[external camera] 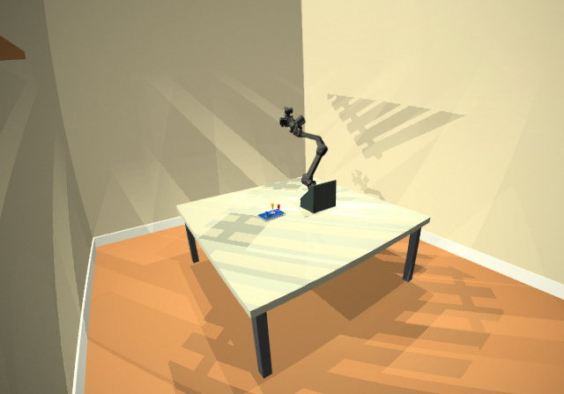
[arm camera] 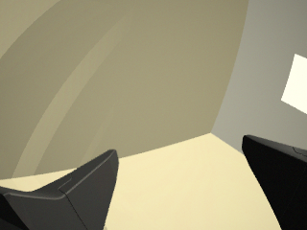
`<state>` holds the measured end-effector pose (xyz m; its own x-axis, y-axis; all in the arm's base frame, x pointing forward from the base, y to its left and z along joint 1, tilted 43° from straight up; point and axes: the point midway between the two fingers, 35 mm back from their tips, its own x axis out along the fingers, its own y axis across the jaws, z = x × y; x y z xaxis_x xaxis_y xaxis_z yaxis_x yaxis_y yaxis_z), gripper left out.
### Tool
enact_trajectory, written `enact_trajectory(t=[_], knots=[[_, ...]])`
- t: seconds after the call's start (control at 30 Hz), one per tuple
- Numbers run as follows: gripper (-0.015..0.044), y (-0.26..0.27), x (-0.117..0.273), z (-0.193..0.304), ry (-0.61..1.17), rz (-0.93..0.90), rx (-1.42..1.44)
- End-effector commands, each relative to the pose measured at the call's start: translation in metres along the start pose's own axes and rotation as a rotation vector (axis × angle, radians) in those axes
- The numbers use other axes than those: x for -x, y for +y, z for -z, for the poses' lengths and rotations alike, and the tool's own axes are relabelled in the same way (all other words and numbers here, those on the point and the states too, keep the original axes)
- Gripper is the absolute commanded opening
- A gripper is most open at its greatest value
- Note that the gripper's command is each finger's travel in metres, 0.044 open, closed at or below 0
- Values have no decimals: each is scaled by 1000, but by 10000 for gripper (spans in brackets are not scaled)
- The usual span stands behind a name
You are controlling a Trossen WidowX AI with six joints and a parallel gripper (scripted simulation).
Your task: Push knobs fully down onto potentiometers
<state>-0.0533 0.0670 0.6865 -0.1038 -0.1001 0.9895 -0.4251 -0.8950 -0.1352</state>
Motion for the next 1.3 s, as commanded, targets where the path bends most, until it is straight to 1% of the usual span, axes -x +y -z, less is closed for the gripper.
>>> enact_trajectory(t=[0.0, 0.23, 0.47, 0.77, 1.03, 1.27], knots=[[374, 0, 0, -1, -3, 1, -2], [190, 16, 5, -30, -107, -12, -102], [6, 53, 5, -71, -205, -135, -272], [0, 92, 17, -140, -366, -284, -450], [0, 120, 37, -196, -463, -462, -634], [0, 123, 51, -224, -526, -503, -692]])
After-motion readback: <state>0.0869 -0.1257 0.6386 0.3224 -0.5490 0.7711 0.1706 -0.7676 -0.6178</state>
